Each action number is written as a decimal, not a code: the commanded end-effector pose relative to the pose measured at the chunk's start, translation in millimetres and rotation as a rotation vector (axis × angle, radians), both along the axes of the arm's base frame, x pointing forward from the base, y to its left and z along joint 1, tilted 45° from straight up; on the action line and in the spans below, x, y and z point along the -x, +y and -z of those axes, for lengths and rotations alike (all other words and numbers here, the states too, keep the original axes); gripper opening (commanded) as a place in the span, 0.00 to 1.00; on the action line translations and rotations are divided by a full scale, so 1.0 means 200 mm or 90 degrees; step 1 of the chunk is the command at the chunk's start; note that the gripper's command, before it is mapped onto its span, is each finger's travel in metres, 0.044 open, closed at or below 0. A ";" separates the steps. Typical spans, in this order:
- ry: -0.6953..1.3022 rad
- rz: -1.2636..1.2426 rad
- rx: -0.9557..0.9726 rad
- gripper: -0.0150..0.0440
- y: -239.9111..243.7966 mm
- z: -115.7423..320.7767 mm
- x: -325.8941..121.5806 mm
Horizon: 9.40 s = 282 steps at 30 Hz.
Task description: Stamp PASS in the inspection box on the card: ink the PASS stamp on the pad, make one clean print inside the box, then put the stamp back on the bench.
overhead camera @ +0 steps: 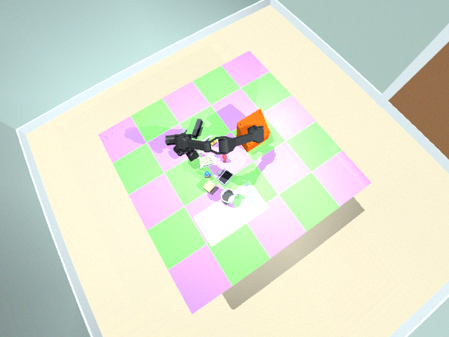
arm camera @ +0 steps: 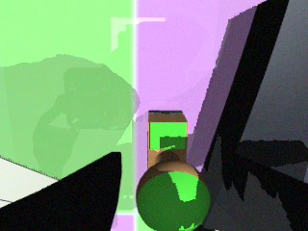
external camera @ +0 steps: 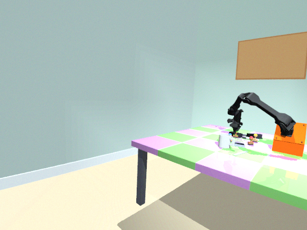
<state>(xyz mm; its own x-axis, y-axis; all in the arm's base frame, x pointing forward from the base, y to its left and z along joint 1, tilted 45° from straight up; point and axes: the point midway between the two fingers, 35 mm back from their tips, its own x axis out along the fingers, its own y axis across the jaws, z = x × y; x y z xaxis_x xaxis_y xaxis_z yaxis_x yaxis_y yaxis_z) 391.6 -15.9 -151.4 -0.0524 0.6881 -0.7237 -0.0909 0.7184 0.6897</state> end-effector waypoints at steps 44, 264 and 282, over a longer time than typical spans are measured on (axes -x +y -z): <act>0.007 -0.008 -0.006 0.62 0.05 0.03 0.02; -0.009 0.004 0.036 0.25 -0.22 -0.24 -0.03; -0.009 0.005 0.043 0.25 -0.13 -0.41 -0.03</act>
